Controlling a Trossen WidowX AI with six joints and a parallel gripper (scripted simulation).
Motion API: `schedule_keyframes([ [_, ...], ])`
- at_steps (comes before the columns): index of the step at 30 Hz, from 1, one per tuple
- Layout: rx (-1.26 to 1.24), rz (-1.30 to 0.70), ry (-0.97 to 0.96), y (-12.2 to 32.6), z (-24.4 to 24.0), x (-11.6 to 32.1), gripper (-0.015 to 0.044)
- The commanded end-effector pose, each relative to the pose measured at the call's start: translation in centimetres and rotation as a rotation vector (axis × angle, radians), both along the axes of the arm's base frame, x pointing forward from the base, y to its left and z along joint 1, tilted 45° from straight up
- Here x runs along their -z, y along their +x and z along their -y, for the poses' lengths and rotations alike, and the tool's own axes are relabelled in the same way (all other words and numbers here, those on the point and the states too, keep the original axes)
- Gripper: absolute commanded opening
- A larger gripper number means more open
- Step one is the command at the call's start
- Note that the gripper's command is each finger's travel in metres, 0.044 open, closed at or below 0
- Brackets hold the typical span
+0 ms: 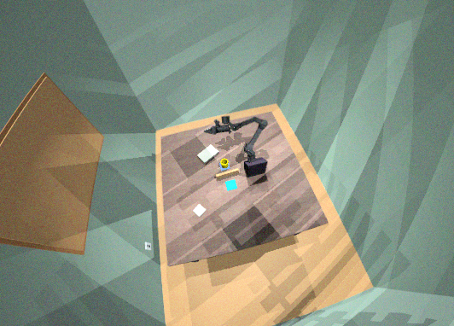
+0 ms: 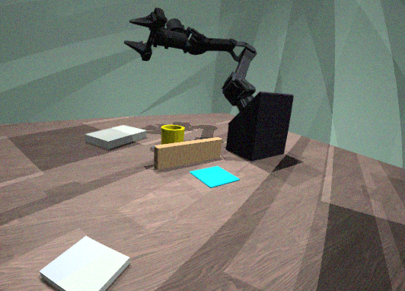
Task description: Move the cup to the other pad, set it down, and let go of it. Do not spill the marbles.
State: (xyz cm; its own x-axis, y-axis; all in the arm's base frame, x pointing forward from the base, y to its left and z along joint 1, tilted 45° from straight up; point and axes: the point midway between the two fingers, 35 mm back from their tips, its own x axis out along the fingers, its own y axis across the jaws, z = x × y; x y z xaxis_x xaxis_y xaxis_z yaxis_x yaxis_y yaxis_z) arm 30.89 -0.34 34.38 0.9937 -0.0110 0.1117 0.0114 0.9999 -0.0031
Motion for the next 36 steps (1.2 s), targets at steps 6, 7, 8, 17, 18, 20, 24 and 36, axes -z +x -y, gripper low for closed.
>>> schedule_keyframes([
  [6,0.079,-0.452,-0.173,2.4,0.0,10.7,0.0242],
  [7,0.086,-0.523,-0.209,2.4,0.0,12.3,0.0216],
  [8,0.092,-0.604,-0.254,2.2,0.0,14.1,0.019],
  [17,0.032,-1.37,-0.868,-4.5,1.5,26.8,0.0167],
  [18,0.009,-1.453,-0.956,-5.5,1.9,27.6,0.0167],
  [20,-0.053,-1.626,-1.16,-7.8,2.7,28.6,0.0167],
  [24,-0.154,-1.824,-1.431,-9.8,4.4,28.1,0.0167],
  [36,-0.154,-1.824,-1.431,-9.8,4.3,28.2,0.0167],
])
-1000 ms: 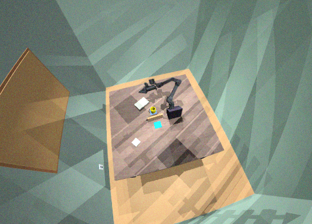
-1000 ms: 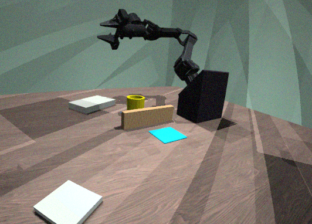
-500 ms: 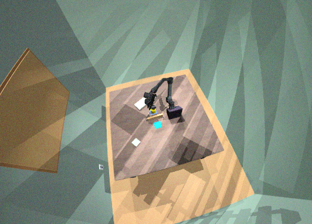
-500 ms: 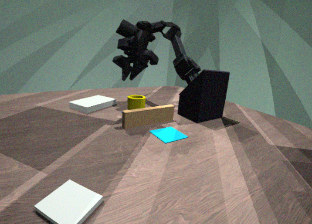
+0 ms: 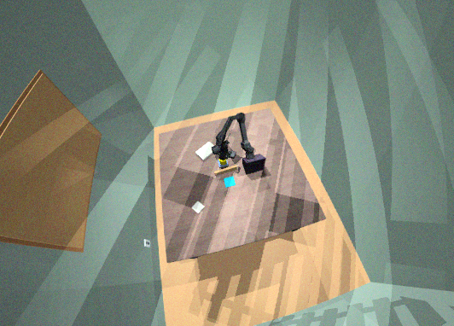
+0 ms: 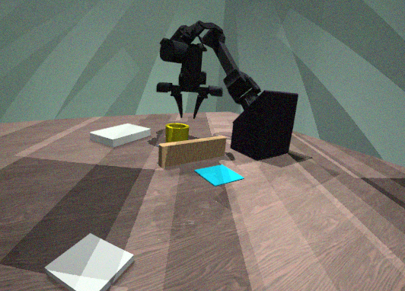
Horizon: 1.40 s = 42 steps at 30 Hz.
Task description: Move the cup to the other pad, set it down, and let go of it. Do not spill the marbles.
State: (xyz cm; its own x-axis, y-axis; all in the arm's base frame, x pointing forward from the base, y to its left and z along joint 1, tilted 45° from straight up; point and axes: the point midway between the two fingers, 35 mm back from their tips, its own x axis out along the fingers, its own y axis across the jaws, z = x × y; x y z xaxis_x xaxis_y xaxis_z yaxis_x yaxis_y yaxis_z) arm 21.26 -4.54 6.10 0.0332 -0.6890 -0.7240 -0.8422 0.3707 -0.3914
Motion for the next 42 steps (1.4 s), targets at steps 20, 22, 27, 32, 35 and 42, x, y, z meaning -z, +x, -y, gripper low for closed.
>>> schedule_keyframes([
  [20,-0.022,-0.038,-0.019,0.1,1.4,1.5,0.0167],
  [22,-0.022,-0.037,-0.019,0.1,1.7,1.7,0.0167],
  [27,-0.022,-0.037,-0.019,0.2,2.2,2.3,0.0167],
  [32,-0.022,-0.037,-0.02,0.2,2.8,2.9,0.0167],
  [35,-0.022,-0.037,-0.02,0.1,3.2,3.2,0.0167],
  [42,-0.022,-0.037,-0.023,0.1,4.0,3.9,0.0167],
])
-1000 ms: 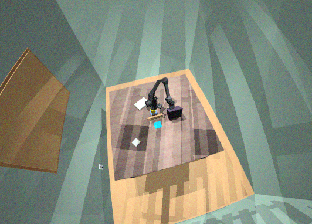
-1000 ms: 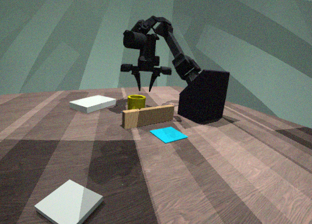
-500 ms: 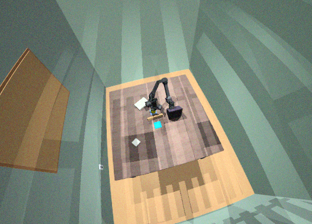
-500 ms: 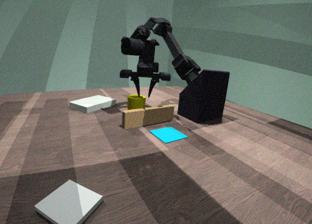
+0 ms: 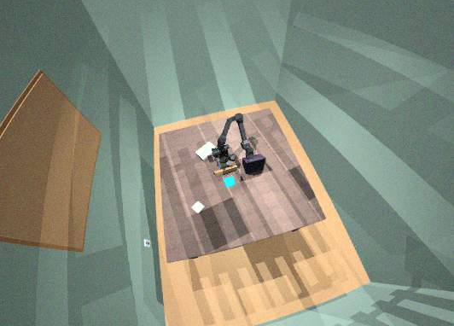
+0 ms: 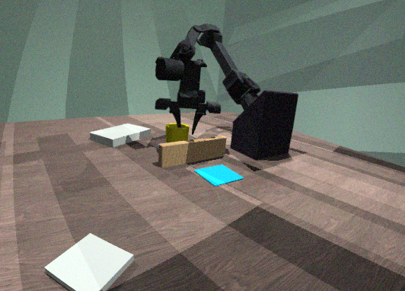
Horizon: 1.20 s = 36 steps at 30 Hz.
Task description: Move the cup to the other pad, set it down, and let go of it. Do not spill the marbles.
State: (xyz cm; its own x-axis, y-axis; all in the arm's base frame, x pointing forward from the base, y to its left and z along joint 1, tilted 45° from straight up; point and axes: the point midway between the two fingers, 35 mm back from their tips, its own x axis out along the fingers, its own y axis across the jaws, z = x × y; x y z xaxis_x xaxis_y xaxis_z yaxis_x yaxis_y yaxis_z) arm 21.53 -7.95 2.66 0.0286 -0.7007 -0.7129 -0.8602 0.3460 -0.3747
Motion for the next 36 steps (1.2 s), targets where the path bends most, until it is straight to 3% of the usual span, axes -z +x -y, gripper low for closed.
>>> schedule_keyframes([
  [1,0.0,-0.01,-0.007,-0.22,0.68,0.59,0.0167],
  [13,0.0,-0.01,-0.009,-0.31,1.21,1.03,0.0167],
  [36,0.002,-0.005,-0.005,-0.23,1.04,0.95,0.0013],
])
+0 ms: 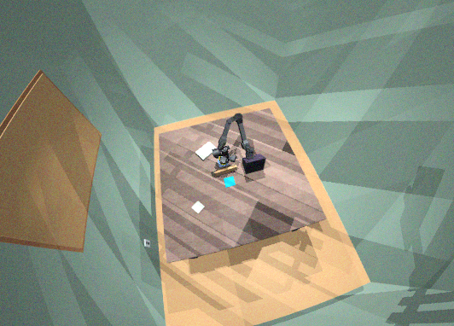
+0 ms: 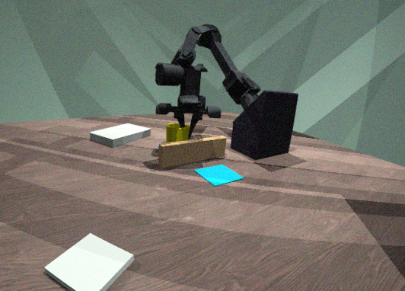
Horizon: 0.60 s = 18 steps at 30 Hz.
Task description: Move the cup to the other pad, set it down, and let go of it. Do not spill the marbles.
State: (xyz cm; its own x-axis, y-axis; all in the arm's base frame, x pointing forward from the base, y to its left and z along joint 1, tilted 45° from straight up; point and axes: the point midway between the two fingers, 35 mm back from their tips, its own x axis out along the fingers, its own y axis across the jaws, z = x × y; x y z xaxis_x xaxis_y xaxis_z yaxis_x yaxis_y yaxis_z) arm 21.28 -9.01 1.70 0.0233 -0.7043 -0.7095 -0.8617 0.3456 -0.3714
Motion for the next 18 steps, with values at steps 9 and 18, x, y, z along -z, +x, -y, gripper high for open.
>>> schedule_keyframes([
  [9,-0.001,0.0,0.005,0.2,-1.0,-0.8,0.0],
  [18,-0.002,-0.002,0.01,0.4,-3.0,-2.5,0.0],
])
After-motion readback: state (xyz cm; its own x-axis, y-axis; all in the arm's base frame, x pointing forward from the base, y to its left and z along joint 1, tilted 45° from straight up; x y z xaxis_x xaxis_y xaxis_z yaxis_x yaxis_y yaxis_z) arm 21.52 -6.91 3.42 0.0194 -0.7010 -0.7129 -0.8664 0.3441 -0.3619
